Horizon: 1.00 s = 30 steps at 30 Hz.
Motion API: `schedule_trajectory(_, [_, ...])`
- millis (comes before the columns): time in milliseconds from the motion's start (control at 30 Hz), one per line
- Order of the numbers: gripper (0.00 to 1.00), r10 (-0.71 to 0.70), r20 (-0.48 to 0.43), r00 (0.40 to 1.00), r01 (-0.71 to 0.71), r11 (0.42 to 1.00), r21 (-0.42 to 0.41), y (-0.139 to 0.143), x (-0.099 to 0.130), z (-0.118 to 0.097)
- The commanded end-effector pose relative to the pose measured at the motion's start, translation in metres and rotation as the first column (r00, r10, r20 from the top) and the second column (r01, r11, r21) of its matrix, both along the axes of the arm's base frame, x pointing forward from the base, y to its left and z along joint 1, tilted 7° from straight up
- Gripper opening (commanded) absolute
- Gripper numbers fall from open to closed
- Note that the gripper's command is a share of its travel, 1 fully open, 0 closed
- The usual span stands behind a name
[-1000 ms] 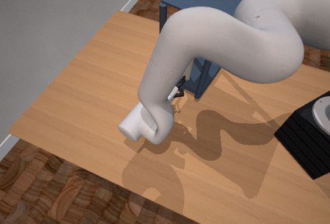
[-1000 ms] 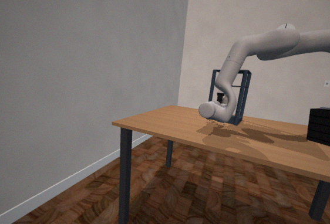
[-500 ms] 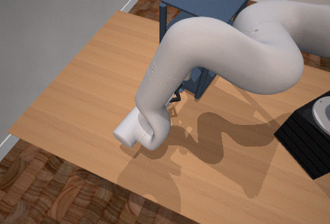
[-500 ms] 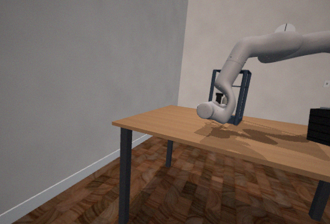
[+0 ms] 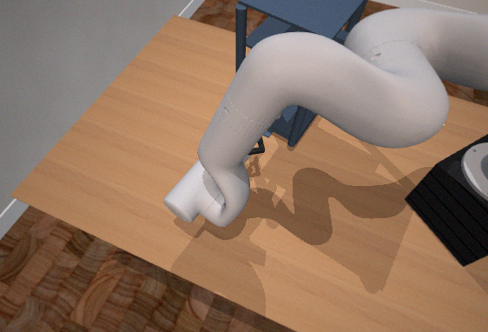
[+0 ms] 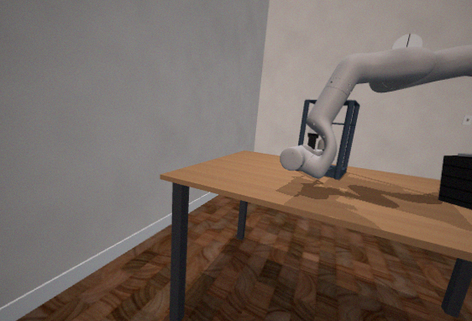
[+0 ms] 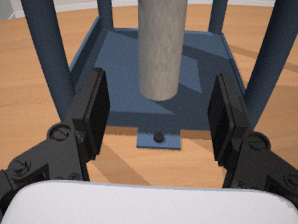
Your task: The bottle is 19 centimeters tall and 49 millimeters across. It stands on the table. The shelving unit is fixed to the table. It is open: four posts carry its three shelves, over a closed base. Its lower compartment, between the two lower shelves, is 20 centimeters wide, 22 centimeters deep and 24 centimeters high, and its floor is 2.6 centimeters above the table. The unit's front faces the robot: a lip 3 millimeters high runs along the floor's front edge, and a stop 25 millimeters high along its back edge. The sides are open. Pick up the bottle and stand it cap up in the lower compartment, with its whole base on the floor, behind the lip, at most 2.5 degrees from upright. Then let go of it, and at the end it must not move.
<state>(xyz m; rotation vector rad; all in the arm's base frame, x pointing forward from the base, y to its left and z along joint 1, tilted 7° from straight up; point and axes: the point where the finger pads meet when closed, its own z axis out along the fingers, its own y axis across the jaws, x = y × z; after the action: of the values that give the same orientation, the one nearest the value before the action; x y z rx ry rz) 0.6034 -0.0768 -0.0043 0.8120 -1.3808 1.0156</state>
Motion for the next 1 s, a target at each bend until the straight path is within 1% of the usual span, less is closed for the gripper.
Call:
schedule_trajectory(0, [0.69,0.000,0.002,1.000,0.000,1.000,0.000,0.001,0.001,0.001])
schedule_trajectory(567, [0.69,0.000,0.002,1.000,0.000,1.000,0.000,0.002,0.001,0.002])
schedule_trajectory(967, [0.69,0.000,0.002,1.000,0.000,1.000,0.000,0.003,0.000,0.011])
